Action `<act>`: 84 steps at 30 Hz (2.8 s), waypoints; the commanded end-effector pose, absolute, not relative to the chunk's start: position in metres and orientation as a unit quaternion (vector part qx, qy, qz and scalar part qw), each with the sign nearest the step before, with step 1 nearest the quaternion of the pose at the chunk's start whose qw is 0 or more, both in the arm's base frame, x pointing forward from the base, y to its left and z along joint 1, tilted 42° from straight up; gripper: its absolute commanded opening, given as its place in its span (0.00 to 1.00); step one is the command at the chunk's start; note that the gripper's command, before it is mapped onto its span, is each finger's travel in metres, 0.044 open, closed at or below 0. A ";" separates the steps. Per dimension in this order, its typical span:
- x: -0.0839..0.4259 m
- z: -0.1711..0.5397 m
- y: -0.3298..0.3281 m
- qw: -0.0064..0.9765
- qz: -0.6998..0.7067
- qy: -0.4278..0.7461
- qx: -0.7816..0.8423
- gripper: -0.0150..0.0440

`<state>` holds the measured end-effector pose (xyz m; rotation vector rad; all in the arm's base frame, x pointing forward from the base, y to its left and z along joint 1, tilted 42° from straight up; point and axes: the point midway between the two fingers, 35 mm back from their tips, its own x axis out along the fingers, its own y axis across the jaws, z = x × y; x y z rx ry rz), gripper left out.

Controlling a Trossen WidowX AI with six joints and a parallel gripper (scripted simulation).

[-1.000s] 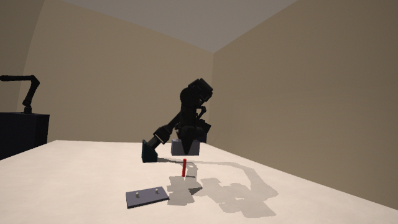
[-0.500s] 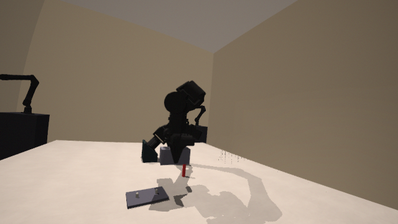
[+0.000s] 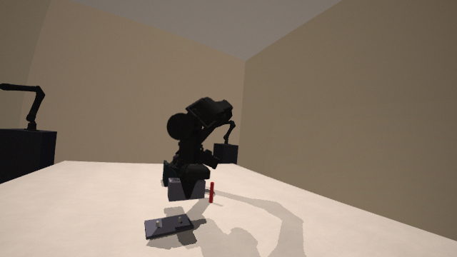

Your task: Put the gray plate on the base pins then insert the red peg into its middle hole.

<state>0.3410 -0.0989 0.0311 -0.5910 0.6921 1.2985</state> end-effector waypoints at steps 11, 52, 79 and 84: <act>0.340 -0.011 -0.110 0.690 0.596 0.288 -0.293 0.25; 0.341 -0.033 -0.100 0.688 0.598 0.284 -0.298 0.25; 0.344 -0.046 -0.088 0.687 0.598 0.282 -0.301 0.52; 0.344 -0.046 -0.088 0.687 0.598 0.282 -0.301 0.74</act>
